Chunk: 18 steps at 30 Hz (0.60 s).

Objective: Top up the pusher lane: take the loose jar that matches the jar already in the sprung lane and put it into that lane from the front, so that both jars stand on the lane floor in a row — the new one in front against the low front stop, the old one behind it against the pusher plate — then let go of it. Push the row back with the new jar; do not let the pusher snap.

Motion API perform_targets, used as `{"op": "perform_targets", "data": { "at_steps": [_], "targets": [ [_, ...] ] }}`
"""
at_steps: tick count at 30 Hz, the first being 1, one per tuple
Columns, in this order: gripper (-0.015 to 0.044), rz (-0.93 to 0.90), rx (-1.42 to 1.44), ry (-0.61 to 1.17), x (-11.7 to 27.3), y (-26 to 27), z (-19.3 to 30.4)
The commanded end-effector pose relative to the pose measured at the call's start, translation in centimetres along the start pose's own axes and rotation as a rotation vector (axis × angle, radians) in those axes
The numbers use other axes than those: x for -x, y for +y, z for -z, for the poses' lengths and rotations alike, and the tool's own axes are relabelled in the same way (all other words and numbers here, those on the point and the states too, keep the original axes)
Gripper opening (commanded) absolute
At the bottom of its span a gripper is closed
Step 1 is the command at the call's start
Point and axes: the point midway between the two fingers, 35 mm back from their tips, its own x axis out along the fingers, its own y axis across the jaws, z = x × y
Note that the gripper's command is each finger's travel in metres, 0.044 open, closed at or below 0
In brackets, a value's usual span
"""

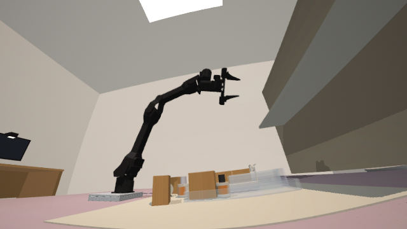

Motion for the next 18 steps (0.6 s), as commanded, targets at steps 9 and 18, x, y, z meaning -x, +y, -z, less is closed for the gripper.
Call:
{"op": "perform_targets", "data": {
  "at_steps": [9,18],
  "targets": [
    [0.044,0.415,0.632,-0.117,1.8,-10.1,-7.6],
    [0.044,0.9,1.188,0.066,7.9,-20.1,-14.1]
  ]
}}
